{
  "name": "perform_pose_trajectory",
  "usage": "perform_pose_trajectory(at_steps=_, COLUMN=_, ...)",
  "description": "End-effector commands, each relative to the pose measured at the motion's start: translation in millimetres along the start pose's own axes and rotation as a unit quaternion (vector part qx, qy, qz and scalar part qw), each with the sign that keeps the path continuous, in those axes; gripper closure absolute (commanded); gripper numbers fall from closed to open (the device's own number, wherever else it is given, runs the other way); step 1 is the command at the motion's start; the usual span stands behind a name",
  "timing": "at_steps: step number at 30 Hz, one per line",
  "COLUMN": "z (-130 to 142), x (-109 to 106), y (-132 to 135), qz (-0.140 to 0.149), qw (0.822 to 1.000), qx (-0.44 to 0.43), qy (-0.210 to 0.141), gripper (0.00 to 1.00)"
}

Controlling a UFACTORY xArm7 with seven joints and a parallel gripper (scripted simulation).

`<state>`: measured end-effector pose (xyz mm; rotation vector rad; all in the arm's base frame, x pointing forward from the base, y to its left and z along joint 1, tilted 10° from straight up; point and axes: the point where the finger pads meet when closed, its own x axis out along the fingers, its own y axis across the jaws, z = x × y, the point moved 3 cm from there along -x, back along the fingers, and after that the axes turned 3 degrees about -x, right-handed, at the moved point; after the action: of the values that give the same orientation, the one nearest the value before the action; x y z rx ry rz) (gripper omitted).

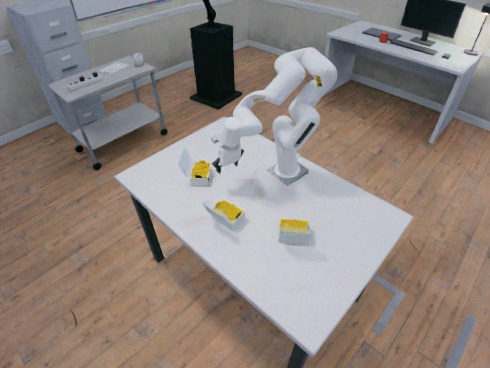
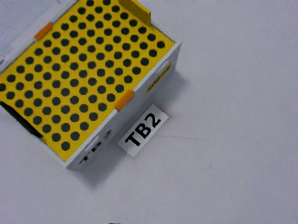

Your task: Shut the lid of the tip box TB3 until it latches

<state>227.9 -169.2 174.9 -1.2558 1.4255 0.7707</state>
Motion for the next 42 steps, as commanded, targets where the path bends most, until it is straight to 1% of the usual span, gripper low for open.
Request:
perform_pose_trajectory(at_steps=1, z=2.5, x=18.7, y=-5.2, qz=-0.002, qw=1.0, qx=0.001, qy=0.002, gripper=0.0)
perform_pose_trajectory(at_steps=2, z=2.5, x=18.7, y=-5.2, qz=-0.002, qw=1.0, qx=0.001, qy=0.002, gripper=0.0)
perform_pose_trajectory(at_steps=12, z=15.2, x=67.3, y=-5.9, qz=-0.002, qw=1.0, qx=0.001, qy=0.002, gripper=0.0)
perform_pose_trajectory(at_steps=42, z=15.2, x=67.4, y=-5.9, qz=-0.002, qw=1.0, qx=0.001, qy=0.002, gripper=0.0)
